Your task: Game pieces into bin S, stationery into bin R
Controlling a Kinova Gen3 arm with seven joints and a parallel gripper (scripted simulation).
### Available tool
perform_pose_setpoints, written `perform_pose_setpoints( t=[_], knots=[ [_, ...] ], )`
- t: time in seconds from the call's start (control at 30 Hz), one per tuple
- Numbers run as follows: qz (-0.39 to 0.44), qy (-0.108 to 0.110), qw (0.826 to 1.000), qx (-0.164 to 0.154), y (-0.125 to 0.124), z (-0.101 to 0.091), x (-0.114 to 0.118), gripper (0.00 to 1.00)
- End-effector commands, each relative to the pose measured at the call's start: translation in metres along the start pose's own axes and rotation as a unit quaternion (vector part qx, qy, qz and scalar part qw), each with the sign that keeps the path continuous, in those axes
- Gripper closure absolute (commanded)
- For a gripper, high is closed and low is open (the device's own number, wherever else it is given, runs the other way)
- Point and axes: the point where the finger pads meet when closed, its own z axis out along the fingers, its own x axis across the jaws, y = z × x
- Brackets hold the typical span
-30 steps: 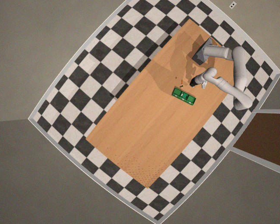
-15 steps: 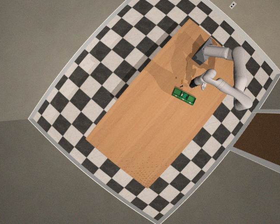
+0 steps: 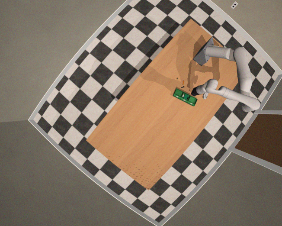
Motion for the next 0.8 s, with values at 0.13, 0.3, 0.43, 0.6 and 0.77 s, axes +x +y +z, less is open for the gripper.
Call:
perform_pose_setpoints(
  t=[0.13, 0.3, 0.43, 0.6, 0.77],
  knots=[
    [-0.016, 0.001, 1.0, 0.001, -0.024, 0.0, 0.033, 0.51],
    [-0.016, 0.001, 1.0, 0.001, -0.035, 0.0, 0.052, 0.51],
    [-0.016, 0.001, 1.0, 0.001, -0.037, 0.0, 0.053, 0.51],
    [-0.016, 0.001, 1.0, 0.001, -0.036, 0.0, 0.052, 0.51],
    [-0.016, 0.001, 1.0, 0.001, -0.036, 0.0, 0.052, 0.51]
  ],
)
